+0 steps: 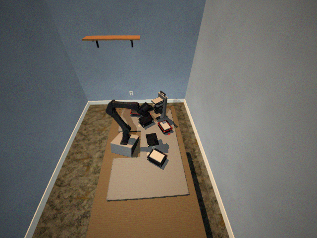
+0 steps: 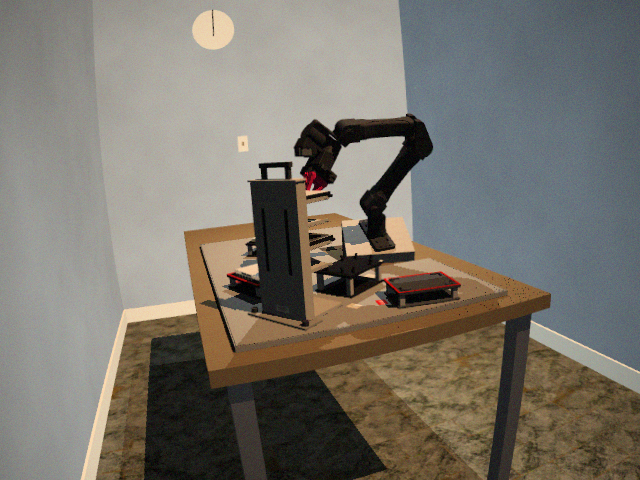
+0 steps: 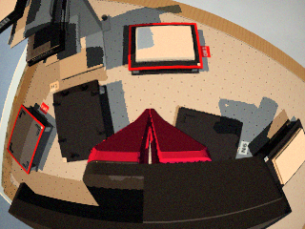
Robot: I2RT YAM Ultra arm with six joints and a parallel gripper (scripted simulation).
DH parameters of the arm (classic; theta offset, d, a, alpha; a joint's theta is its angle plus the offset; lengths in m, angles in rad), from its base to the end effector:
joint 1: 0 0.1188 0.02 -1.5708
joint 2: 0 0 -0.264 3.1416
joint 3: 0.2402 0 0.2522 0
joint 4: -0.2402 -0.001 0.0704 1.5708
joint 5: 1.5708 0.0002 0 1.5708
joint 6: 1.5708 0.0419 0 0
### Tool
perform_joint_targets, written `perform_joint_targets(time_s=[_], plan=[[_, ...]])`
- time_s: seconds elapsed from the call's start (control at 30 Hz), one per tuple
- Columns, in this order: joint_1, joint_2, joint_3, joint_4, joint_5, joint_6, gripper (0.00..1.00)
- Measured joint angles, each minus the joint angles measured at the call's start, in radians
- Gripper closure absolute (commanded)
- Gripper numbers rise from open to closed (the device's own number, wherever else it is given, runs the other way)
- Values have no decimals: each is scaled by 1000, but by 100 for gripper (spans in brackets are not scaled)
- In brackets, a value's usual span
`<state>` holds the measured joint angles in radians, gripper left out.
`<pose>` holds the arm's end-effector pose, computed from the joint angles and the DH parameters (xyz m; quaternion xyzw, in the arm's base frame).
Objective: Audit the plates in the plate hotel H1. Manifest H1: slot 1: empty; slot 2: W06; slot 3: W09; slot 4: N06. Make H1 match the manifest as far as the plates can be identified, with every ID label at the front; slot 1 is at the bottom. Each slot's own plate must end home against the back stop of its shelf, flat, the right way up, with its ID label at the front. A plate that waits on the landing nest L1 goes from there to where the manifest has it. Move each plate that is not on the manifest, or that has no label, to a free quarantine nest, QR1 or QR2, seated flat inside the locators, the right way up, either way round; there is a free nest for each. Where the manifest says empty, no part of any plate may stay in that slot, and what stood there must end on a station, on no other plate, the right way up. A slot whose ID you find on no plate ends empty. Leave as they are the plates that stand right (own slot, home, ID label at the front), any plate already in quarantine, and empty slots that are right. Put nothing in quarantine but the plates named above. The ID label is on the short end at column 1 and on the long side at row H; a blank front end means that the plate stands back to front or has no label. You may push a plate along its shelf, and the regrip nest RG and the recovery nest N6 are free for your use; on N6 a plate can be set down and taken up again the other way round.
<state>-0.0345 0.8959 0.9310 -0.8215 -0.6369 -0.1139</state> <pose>0.1719 0.0200 0.3197 -0.1544 0.8722 0.2616 0.3835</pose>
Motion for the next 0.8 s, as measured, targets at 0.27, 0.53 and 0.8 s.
perform_joint_targets(time_s=[0.27,0.53,0.8], plan=[[-45,-83,-125,146,-76,-3,100],[-79,-138,-222,292,-145,-2,100],[-115,-195,-341,464,-216,21,100]])
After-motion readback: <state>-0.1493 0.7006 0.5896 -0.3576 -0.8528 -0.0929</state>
